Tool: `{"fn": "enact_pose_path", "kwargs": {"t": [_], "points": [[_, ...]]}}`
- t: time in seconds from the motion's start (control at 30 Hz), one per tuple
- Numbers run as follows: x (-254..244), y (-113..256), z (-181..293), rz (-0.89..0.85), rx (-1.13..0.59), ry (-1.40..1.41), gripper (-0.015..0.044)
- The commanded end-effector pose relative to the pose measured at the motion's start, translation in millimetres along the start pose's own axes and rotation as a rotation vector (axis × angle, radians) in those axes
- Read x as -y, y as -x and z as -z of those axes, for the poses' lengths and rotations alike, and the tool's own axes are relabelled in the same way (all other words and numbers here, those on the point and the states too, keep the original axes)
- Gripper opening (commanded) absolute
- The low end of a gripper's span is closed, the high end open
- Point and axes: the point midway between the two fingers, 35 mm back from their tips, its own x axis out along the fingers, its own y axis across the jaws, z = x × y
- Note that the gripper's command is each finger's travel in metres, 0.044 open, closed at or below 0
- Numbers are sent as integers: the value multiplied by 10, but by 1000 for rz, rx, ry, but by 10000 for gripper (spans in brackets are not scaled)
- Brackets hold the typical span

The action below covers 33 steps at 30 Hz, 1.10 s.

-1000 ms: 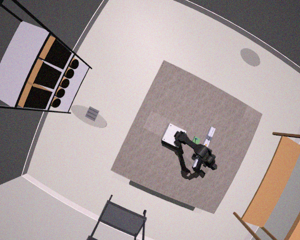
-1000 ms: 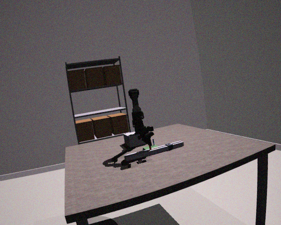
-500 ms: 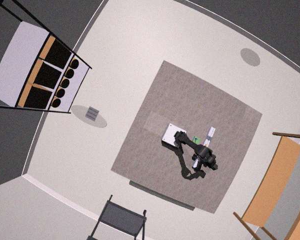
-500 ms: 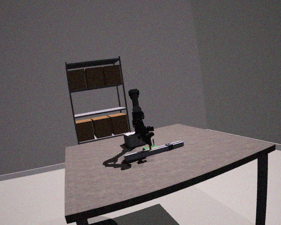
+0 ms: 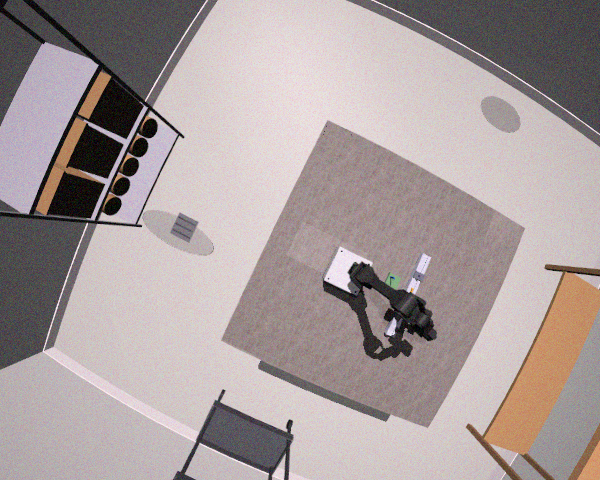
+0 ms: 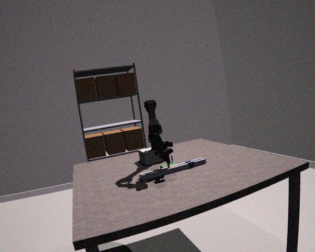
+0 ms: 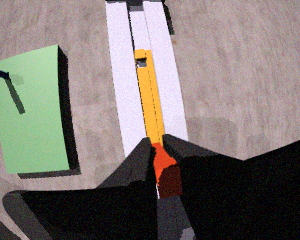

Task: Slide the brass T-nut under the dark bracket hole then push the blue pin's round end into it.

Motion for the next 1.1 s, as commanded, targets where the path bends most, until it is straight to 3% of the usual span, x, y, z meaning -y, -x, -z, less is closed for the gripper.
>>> {"fn": "enact_pose_path", "kwargs": {"t": [0.0, 1.07], "points": [[23, 14, 1, -3, -3, -3, -150], [62, 11, 1, -64, -3, -23, -150]]}}
